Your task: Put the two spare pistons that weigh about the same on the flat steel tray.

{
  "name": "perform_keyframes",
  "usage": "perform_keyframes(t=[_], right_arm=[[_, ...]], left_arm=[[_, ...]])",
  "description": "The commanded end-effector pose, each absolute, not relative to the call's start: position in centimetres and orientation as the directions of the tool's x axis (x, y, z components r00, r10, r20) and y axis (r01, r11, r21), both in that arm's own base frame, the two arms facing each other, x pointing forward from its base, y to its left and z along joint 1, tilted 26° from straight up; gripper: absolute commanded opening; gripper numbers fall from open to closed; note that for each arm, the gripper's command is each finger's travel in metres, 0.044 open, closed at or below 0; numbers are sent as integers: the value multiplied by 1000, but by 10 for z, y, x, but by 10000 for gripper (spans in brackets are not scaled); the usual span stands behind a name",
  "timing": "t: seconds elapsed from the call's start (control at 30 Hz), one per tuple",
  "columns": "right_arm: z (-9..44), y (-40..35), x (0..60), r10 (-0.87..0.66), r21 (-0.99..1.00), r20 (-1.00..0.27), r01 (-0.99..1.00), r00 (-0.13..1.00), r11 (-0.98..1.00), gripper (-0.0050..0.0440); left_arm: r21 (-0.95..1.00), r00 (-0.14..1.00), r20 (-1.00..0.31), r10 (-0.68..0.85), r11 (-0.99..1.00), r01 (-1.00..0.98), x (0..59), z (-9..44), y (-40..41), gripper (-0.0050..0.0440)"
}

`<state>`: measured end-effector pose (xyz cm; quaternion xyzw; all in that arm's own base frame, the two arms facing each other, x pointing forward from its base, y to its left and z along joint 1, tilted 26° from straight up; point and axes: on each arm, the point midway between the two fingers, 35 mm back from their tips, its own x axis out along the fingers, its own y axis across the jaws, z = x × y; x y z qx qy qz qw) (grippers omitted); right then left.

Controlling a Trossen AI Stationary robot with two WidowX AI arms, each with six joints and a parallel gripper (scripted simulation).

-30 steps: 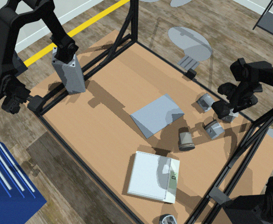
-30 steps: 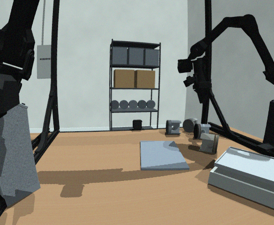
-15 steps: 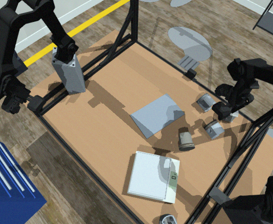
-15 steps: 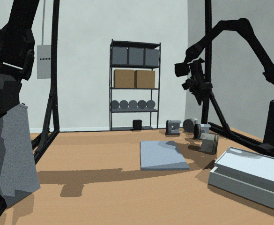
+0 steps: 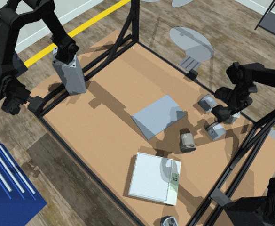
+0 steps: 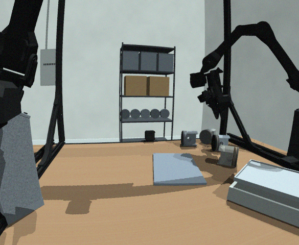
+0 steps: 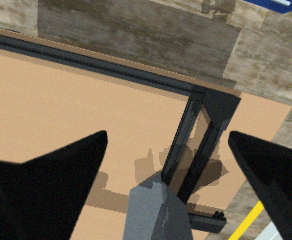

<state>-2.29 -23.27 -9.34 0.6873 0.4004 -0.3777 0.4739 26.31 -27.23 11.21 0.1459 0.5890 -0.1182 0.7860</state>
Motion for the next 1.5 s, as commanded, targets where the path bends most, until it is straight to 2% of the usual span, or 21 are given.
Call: perform_keyframes(t=[0.0, 1.47], right_arm=[[-93, -233, -23, 193, 352, -897, 907, 397, -230, 440], [-93, -233, -23, 193, 352, -897, 907, 397, -230, 440]], left_arm=[[99, 264, -965, 0, 927, 361, 265, 99, -272, 378], [104, 263, -965, 5, 926, 364, 285, 44, -279, 378]])
